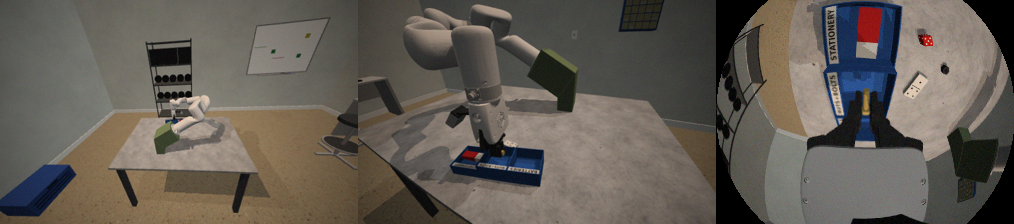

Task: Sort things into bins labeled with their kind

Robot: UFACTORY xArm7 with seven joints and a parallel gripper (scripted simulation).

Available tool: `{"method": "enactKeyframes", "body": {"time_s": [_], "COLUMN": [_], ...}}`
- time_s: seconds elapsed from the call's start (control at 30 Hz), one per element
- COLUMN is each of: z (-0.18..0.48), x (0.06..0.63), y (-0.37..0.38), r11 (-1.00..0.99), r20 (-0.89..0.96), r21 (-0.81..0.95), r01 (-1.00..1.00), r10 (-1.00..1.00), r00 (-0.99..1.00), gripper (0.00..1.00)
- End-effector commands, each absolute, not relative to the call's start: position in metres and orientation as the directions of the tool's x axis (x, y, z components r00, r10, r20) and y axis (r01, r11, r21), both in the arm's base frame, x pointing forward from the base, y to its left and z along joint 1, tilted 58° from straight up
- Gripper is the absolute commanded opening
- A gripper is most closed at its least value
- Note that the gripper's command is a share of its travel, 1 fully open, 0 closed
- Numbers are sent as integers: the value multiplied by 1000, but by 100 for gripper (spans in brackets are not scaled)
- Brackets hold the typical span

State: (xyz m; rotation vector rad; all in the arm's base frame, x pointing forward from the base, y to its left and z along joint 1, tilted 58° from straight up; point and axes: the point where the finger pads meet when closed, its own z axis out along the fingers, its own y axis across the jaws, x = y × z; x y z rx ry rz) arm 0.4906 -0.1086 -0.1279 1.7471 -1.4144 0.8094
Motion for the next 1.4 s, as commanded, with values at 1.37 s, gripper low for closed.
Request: {"method": "enactKeyframes", "body": {"time_s": [1.37], "z": [-142], "x": [493], "y": [-128], "r11": [-128], "r20": [832], "r21": [150], "r01": [-980], "r10": [-520], "r00": [195], "gripper": [29]}}
